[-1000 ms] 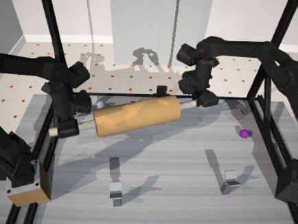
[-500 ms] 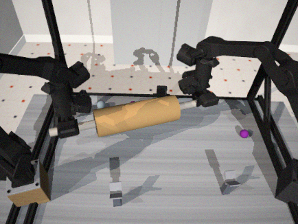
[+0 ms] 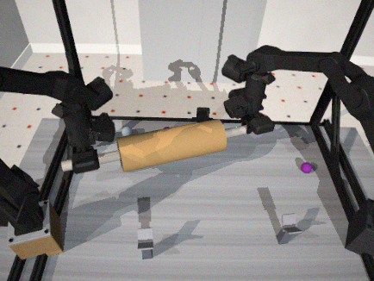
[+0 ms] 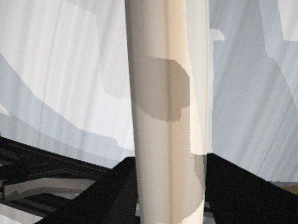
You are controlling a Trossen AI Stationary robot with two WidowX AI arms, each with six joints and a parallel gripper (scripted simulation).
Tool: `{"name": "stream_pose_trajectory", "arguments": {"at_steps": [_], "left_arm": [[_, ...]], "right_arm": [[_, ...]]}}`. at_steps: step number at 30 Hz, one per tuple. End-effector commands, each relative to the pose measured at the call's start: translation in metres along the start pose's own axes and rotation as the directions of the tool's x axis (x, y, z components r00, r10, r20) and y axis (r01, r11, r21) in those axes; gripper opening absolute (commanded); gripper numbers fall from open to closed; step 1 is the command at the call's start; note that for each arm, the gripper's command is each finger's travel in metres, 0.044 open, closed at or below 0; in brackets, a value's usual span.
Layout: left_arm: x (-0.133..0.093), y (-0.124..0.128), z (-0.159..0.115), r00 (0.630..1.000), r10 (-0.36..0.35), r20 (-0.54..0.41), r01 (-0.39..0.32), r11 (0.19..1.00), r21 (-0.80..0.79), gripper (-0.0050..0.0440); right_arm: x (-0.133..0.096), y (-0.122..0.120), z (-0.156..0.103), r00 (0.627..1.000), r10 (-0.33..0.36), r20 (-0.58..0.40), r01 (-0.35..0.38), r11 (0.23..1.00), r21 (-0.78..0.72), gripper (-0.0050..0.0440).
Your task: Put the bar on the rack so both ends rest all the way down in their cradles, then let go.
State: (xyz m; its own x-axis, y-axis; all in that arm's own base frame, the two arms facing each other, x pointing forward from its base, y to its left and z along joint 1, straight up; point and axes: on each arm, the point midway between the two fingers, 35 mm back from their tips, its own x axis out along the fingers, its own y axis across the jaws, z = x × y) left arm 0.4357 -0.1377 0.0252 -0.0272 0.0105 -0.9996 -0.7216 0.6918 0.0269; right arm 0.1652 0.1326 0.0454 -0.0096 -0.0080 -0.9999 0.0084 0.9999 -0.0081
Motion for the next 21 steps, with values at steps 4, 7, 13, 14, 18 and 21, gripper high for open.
{"name": "stream_pose_trajectory", "arguments": {"at_steps": [4, 7, 13, 14, 18, 21], "left_arm": [[-0.014, 0.005, -0.004, 1.0, -0.025, 0.007, 0.025, 1.0, 0.007, 0.0], [-0.016, 0.012, -0.006, 1.0, -0.024, 0.004, 0.024, 1.0, 0.015, 0.0], [-0.02, 0.028, -0.011, 1.0, -0.022, -0.002, 0.022, 0.999, 0.03, 0.0], [-0.02, 0.028, -0.011, 1.0, -0.022, -0.002, 0.022, 0.999, 0.03, 0.0], [-0.021, 0.036, -0.014, 1.0, -0.021, -0.005, 0.021, 0.999, 0.038, 0.0], [-0.022, 0.045, -0.017, 1.0, -0.019, -0.008, 0.02, 0.999, 0.046, 0.0]], "right_arm": [[-0.004, -0.003, 0.005, 1.0, 0.006, 0.014, -0.006, 1.0, 0.002, 0.0], [-0.004, -0.007, 0.008, 1.0, 0.006, 0.017, -0.006, 1.0, 0.01, 0.0], [-0.005, -0.016, 0.014, 1.0, 0.003, 0.023, -0.004, 1.0, 0.025, 0.0], [-0.005, -0.016, 0.014, 1.0, 0.003, 0.023, -0.004, 1.0, 0.025, 0.0], [-0.005, -0.02, 0.017, 1.0, 0.002, 0.026, -0.003, 0.999, 0.033, 0.0], [-0.006, -0.024, 0.02, 1.0, 0.001, 0.029, -0.002, 0.999, 0.041, 0.0]]}}
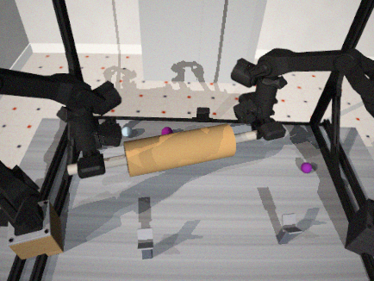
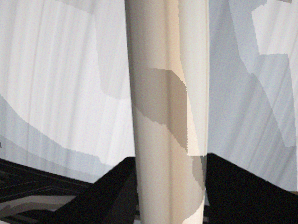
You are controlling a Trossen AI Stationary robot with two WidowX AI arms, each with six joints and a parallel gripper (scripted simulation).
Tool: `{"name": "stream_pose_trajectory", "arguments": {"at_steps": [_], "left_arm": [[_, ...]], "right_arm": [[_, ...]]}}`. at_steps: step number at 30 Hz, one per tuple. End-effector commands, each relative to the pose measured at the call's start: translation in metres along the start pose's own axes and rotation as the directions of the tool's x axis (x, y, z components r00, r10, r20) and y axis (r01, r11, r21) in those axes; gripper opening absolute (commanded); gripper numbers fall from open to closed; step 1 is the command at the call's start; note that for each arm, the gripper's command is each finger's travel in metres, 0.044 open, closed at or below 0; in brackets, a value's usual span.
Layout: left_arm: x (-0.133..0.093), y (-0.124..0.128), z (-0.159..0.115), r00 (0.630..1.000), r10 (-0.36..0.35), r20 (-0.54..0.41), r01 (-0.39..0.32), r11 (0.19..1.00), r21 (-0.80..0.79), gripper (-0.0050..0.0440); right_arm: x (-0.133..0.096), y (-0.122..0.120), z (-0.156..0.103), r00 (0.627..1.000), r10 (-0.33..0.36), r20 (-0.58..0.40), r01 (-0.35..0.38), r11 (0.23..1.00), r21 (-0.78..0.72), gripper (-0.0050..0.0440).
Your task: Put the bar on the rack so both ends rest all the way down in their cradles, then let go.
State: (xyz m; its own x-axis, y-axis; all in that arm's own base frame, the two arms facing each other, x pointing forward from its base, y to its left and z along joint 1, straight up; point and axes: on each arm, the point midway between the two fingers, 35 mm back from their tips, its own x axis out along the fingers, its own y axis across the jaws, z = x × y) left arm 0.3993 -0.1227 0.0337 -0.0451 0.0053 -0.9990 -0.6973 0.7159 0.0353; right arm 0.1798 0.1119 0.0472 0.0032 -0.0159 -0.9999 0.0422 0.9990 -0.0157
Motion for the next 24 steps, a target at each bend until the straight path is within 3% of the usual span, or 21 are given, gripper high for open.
{"name": "stream_pose_trajectory", "arguments": {"at_steps": [1, 24], "left_arm": [[-0.015, 0.011, -0.005, 1.0, -0.028, 0.008, 0.028, 1.0, 0.015, 0.0], [-0.016, 0.074, -0.023, 1.0, -0.027, 0.002, 0.027, 0.997, 0.078, 0.0]], "right_arm": [[-0.004, -0.005, 0.006, 1.0, 0.009, 0.017, -0.009, 1.0, 0.01, 0.0], [-0.004, -0.038, 0.027, 1.0, 0.008, 0.022, -0.009, 0.997, 0.074, 0.0]]}}
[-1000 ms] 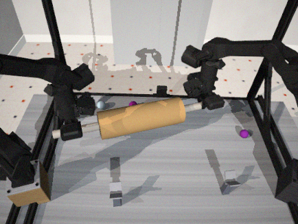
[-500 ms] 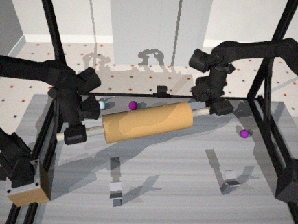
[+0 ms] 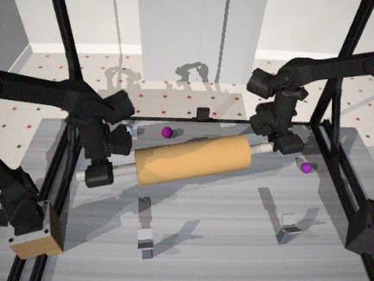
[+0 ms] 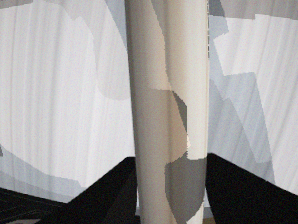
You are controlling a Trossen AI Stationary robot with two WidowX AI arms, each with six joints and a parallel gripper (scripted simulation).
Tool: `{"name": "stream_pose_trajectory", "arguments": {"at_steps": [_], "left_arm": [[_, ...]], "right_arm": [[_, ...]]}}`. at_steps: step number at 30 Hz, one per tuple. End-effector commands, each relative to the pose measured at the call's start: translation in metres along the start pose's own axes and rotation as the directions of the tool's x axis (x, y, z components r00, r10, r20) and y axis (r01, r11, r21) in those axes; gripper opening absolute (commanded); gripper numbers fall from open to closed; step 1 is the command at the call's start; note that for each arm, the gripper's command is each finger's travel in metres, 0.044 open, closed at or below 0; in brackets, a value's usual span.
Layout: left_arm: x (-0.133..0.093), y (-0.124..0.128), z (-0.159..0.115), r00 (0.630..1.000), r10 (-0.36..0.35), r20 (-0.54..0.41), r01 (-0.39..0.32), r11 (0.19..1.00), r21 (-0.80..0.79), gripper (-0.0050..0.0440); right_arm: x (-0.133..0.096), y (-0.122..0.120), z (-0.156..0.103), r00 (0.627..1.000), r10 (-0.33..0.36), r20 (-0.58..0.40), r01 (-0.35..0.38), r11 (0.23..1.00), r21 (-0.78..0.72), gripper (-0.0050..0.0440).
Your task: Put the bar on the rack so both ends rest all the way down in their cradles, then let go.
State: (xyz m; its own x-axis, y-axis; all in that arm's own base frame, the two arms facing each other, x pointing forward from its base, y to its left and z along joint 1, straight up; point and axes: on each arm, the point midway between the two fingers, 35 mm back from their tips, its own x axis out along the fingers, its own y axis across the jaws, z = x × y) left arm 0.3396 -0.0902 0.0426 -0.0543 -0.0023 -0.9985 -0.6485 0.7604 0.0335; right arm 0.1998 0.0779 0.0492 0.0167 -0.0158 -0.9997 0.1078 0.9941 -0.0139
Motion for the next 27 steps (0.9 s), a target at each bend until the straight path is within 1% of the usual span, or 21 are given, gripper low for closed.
{"name": "stream_pose_trajectory", "arguments": {"at_steps": [1, 4, 19, 21, 27], "left_arm": [[-0.01, 0.012, -0.004, 1.0, -0.027, 0.016, 0.027, 1.0, 0.016, 0.0], [-0.009, 0.015, -0.005, 1.0, -0.027, 0.016, 0.027, 0.999, 0.019, 0.0], [-0.003, 0.062, -0.02, 0.999, -0.027, 0.024, 0.026, 0.998, 0.064, 0.0], [-0.003, 0.062, -0.02, 0.999, -0.027, 0.024, 0.026, 0.998, 0.064, 0.0], [0.001, 0.08, -0.025, 0.999, -0.028, 0.03, 0.026, 0.996, 0.081, 0.0]], "right_arm": [[-0.002, -0.006, 0.007, 1.0, 0.008, 0.008, -0.008, 1.0, 0.012, 0.0], [-0.002, -0.007, 0.008, 1.0, 0.008, 0.008, -0.008, 1.0, 0.015, 0.0], [-0.001, -0.032, 0.023, 1.0, 0.008, 0.0, -0.008, 0.998, 0.06, 0.0], [-0.001, -0.032, 0.023, 1.0, 0.008, 0.0, -0.008, 0.998, 0.06, 0.0], [0.0, -0.043, 0.029, 1.0, 0.009, -0.005, -0.008, 0.997, 0.077, 0.0]]}}
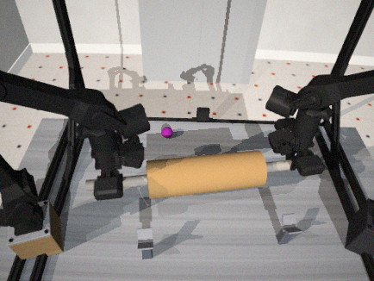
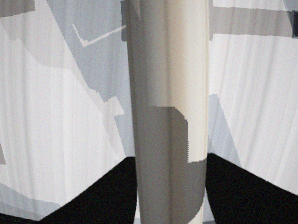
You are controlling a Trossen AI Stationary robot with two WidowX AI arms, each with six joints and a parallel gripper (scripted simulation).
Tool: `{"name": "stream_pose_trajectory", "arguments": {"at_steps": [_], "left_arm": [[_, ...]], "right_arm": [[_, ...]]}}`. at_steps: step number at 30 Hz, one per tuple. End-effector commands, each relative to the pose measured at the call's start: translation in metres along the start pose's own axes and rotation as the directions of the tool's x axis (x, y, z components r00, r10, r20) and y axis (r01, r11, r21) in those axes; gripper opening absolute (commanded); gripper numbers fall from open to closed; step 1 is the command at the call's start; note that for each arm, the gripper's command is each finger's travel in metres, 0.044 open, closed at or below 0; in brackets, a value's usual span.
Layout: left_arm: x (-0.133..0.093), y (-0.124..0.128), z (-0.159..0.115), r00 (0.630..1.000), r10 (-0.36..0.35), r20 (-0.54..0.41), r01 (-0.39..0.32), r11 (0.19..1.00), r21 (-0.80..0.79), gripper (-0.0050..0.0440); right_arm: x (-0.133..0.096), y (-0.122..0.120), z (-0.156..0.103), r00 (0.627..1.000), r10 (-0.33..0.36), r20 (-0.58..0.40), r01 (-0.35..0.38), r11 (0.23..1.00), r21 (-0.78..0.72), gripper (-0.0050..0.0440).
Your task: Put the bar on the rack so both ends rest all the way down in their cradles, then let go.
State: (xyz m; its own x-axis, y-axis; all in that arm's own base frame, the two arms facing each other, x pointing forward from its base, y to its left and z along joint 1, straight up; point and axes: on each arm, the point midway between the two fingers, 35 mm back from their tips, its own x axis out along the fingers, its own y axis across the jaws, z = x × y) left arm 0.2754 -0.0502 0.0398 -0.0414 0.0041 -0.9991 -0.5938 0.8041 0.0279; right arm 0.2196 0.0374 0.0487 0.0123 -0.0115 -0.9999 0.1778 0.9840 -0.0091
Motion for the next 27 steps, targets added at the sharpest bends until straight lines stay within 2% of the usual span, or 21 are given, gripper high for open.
{"name": "stream_pose_trajectory", "arguments": {"at_steps": [1, 9, 19, 27], "left_arm": [[-0.004, 0.011, -0.004, 1.0, -0.024, 0.018, 0.024, 1.0, 0.013, 0.0], [0.002, 0.034, -0.013, 0.999, -0.027, 0.028, 0.026, 0.999, 0.032, 0.0], [0.005, 0.041, -0.016, 0.999, -0.028, 0.031, 0.027, 0.999, 0.038, 0.0], [0.005, 0.068, -0.014, 0.999, -0.025, 0.031, 0.024, 0.999, 0.041, 0.0]], "right_arm": [[-0.002, -0.006, 0.006, 1.0, 0.005, -0.002, -0.005, 1.0, 0.008, 0.0], [0.0, -0.02, 0.016, 1.0, 0.008, -0.011, -0.008, 1.0, 0.028, 0.0], [0.0, -0.025, 0.019, 1.0, 0.009, -0.014, -0.009, 0.999, 0.033, 0.0], [0.0, -0.05, 0.018, 1.0, 0.006, -0.014, -0.006, 0.999, 0.037, 0.0]]}}
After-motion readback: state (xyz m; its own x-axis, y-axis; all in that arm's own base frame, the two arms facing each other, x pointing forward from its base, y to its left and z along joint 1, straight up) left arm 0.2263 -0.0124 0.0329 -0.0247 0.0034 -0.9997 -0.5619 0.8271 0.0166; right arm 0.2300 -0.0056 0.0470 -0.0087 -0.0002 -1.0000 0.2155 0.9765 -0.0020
